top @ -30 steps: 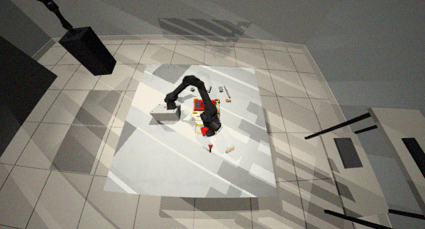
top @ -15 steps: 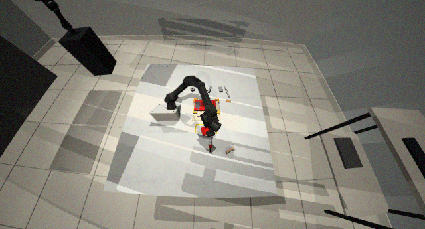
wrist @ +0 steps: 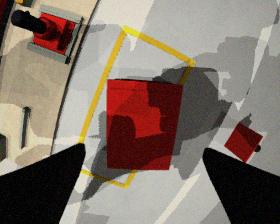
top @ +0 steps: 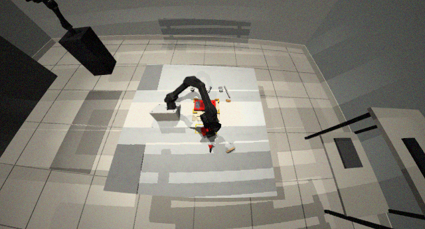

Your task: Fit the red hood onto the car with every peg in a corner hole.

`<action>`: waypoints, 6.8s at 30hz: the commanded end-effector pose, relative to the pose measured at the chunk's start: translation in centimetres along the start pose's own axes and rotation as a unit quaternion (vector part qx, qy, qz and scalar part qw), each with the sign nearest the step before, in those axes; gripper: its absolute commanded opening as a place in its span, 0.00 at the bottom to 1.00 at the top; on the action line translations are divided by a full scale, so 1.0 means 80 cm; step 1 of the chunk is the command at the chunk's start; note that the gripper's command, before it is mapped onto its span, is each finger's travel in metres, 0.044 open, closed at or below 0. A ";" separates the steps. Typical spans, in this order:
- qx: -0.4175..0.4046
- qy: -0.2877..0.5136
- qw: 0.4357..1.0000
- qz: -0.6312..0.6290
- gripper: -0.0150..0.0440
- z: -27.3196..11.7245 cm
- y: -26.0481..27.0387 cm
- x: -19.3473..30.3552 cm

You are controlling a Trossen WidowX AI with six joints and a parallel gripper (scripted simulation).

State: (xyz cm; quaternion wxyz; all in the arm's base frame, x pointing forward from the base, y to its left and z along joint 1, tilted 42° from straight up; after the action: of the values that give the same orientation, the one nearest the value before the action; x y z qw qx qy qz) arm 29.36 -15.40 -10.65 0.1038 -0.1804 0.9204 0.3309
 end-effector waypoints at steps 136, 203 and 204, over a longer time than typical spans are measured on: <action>-0.001 0.000 1.000 0.001 0.25 0.032 0.001 0.002; 0.009 0.003 0.995 0.098 0.25 -0.060 0.128 -0.117; 0.009 0.003 0.995 0.101 0.25 -0.060 0.133 -0.120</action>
State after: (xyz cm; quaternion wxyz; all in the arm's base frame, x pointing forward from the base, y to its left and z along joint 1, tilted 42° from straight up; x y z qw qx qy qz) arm 33.31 -9.34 0.97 0.0692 -0.0958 0.9366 0.3299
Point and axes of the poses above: the point midway between the two fingers, 35 mm back from their tips, its own z axis out along the fingers, its own y axis across the jaws, x = y × z, the point moved 1 cm from there along -z, back along the fingers, and after that the axes turned 9 degrees about -z, right-handed, at the moved point
